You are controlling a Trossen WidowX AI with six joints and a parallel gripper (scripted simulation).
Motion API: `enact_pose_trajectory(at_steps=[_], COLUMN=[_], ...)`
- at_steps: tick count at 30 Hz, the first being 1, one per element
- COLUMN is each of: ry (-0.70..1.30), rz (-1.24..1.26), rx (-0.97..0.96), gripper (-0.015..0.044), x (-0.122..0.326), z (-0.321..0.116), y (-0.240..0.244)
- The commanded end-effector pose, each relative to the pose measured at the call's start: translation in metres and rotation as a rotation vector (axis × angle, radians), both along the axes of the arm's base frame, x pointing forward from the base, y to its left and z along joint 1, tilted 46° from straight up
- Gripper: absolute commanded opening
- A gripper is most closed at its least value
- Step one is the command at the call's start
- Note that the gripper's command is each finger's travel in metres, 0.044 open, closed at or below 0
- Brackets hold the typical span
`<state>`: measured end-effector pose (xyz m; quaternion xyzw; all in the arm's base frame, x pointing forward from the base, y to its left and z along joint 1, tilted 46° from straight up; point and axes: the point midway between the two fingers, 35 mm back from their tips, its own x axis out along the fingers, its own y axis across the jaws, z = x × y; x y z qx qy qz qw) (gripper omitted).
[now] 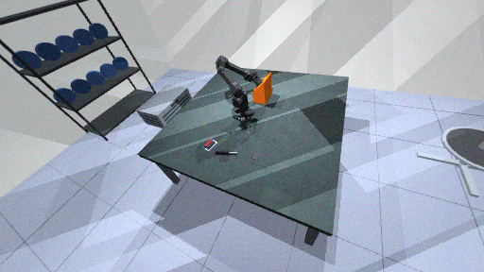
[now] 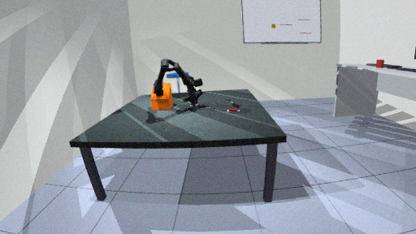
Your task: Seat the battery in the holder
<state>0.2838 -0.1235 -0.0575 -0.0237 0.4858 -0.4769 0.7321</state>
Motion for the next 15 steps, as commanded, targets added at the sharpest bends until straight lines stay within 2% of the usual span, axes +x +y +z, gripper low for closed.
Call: enact_pose_trajectory(at_steps=[1,15], ry=[0.017,0.067], rz=[-0.034,-0.087], rx=[0.028,0.108], gripper=[0.0068,0.0068], x=[-0.0043,-0.0041], z=[-0.0010,0.0013], y=[-0.0048,-0.0076])
